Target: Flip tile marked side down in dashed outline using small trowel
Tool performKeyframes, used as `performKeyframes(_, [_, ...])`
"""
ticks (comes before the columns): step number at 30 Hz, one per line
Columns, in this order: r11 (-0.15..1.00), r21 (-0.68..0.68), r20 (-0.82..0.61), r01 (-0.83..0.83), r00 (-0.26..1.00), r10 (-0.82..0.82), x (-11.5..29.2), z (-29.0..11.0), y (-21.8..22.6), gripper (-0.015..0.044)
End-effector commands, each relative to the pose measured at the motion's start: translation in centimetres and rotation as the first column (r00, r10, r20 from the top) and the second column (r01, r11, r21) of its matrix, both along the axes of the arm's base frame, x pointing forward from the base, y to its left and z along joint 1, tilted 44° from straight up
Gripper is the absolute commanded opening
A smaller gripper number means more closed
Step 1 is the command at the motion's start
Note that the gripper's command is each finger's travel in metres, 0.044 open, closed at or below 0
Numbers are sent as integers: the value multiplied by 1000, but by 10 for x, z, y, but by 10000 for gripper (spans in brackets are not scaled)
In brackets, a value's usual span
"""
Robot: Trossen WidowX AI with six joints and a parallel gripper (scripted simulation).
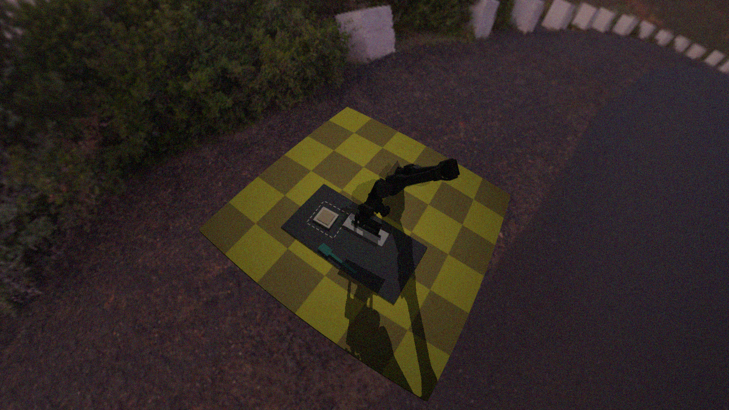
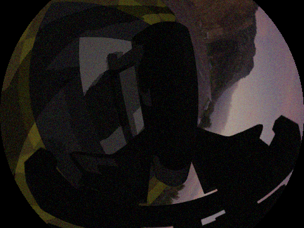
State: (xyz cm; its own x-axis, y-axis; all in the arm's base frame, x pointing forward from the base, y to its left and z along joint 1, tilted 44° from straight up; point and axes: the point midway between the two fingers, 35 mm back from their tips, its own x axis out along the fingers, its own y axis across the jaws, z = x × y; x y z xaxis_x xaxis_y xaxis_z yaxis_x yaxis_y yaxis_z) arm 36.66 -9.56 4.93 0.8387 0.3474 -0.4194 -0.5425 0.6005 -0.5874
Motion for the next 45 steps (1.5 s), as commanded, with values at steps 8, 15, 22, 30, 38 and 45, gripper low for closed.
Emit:
performKeyframes(8, [996,73,-122,58,991,-49,20,2,12,0])
performKeyframes(15, [975,146,-300,167,947,-117,38,3,31,0])
performKeyframes(22, [937,173,-479,304,857,-190,47,5,52,0])
performKeyframes(30, [876,139,-637,461,719,-277,49,13,77,0])
performKeyframes(38, [803,41,-743,595,556,-374,43,27,102,0])
performKeyframes(45, [724,-71,-782,686,413,-467,30,44,123,0])
